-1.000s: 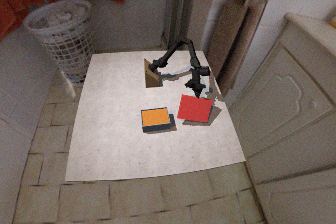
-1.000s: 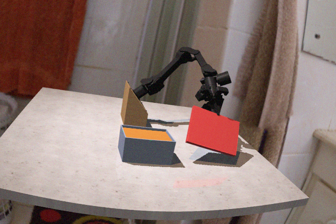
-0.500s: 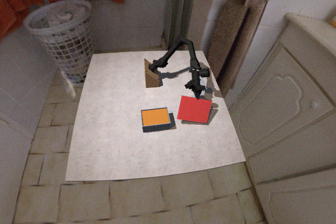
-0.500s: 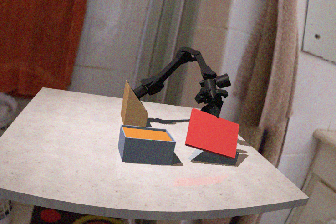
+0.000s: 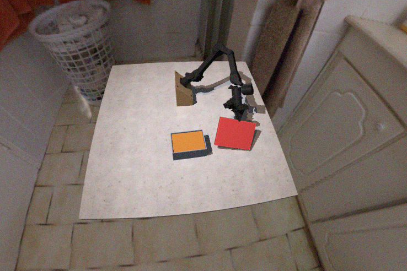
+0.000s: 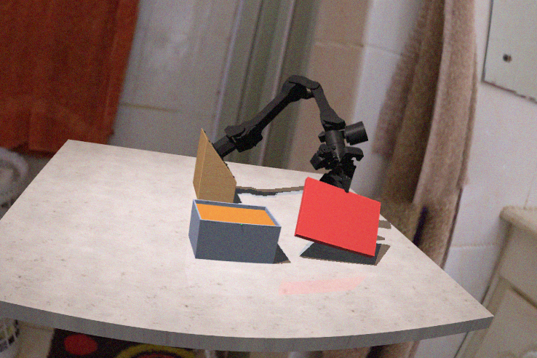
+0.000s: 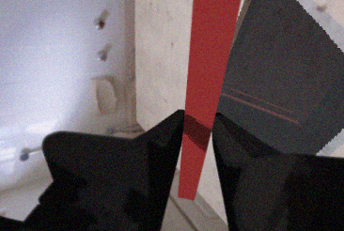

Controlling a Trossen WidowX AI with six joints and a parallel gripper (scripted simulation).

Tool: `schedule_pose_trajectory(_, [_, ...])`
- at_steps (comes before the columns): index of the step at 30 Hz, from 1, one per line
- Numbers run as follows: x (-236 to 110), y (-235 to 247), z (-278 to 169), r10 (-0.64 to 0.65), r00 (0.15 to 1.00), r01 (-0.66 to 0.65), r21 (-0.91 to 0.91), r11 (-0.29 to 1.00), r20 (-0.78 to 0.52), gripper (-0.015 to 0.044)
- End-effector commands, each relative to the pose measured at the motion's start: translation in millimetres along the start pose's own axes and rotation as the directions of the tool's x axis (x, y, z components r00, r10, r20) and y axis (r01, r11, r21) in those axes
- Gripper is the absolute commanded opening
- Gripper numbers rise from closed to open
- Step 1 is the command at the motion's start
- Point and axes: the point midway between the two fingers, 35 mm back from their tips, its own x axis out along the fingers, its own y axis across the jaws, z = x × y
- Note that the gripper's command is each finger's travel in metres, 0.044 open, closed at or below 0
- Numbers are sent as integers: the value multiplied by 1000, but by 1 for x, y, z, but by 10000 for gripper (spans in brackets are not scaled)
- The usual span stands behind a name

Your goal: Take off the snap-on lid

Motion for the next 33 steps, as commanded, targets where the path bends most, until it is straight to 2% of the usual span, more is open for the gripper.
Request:
schedule_pose_trajectory(1, [2, -1, 2, 10, 1000, -10, 4, 1000, 7, 0])
schedule_pose_trajectory(33, [19, -20, 2, 10, 1000, -10, 5, 1000, 5, 0])
